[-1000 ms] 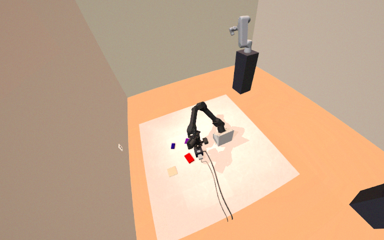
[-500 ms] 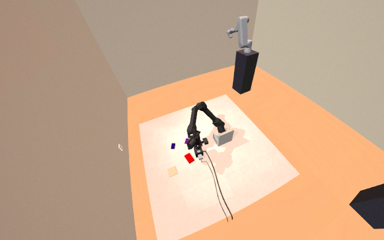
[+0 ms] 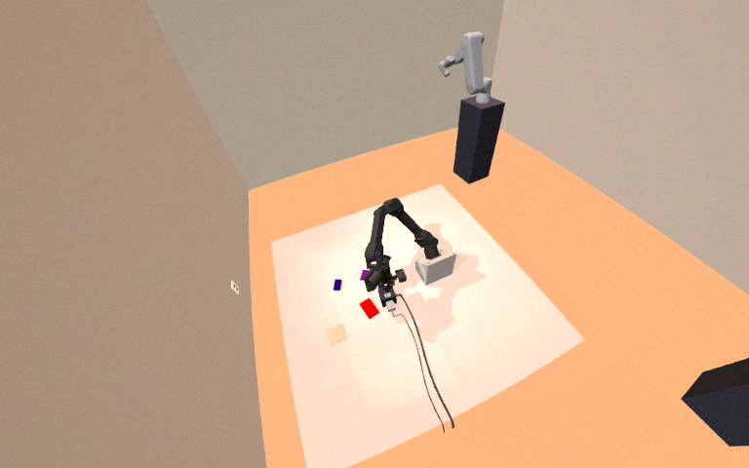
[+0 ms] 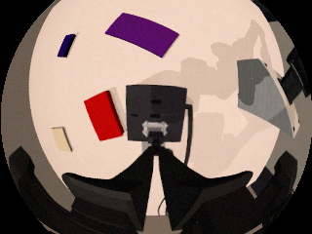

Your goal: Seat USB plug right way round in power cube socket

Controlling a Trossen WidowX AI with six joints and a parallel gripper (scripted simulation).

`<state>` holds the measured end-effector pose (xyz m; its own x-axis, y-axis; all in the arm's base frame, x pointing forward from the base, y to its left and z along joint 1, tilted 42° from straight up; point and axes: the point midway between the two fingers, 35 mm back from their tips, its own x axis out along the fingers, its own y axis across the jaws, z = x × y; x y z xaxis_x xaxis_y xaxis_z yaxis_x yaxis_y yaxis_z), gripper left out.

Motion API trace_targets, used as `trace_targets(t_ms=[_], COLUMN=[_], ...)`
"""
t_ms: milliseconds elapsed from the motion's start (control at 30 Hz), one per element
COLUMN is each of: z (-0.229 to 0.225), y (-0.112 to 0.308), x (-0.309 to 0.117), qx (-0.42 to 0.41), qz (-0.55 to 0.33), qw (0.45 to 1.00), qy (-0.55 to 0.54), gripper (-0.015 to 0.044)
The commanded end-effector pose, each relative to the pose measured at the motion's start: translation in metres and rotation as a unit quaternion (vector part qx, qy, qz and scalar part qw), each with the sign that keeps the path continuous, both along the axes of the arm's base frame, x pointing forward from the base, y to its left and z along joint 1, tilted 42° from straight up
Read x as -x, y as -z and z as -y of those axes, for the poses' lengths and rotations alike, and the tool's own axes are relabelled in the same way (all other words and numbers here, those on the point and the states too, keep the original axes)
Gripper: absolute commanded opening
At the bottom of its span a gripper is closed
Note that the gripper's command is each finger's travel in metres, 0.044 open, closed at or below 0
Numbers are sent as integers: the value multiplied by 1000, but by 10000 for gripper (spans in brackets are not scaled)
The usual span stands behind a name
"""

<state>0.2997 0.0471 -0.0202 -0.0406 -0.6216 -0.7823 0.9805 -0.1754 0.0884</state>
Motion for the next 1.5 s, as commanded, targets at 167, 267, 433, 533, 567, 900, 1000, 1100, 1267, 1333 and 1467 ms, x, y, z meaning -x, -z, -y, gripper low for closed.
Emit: trace_targets(t_ms=[167, 267, 433, 533, 567, 900, 1000, 1100, 1267, 1333, 1467], z=[0, 0, 0, 0, 0, 0, 0, 1, 1, 1, 1], y=[1, 2, 2, 3, 3, 4, 4, 5, 5, 5, 6], x=[0, 0, 0, 0, 0, -1, -1, -1, -1, -1, -1], qx=[-5, -6, -8, -9, -9, -13, -14, -15, -15, -15, -15], qz=[1, 1, 2, 2, 3, 4, 5, 5, 5, 5, 5], qw=[1000, 1000, 1000, 1000, 1000, 1000, 1000, 1000, 1000, 1000, 1000], qy=[-1, -1, -1, -1, 0, 0, 0, 0, 0, 0, 0], gripper=[0, 0, 0, 0, 0, 0, 0, 0, 0, 0, 0])
